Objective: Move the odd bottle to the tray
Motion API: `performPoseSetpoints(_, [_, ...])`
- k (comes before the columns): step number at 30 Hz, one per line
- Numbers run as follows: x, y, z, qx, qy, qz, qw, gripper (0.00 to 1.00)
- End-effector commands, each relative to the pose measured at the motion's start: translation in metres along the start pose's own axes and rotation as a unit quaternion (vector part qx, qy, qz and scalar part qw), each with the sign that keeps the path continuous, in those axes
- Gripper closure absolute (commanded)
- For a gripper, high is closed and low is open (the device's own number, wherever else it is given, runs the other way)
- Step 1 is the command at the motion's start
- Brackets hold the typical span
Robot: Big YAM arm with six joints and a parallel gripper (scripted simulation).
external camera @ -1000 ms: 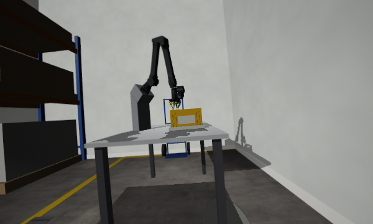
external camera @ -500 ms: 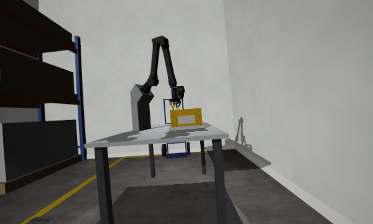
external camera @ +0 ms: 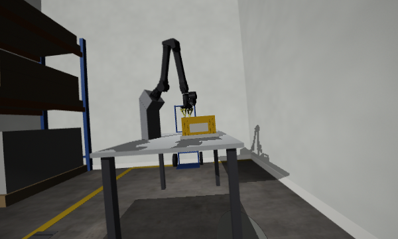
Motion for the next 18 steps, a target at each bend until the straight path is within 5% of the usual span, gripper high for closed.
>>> performPoseSetpoints(1, [-0.004, 0.006, -0.001, 0.0, -0.002, -0.005, 1.0, 0.39])
performPoseSetpoints(18, [-0.016, 0.005, -0.002, 0.001, -0.002, -0.004, 1.0, 0.39])
Point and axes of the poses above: the point where the finger pads meet when closed, its own x axis back along the fingers, its own z axis across the jaws, y = z × x, the point moved 3 cm from there along x, back along the fingers, and after that the axes turned 1 degree about x, right-handed, at the moved point
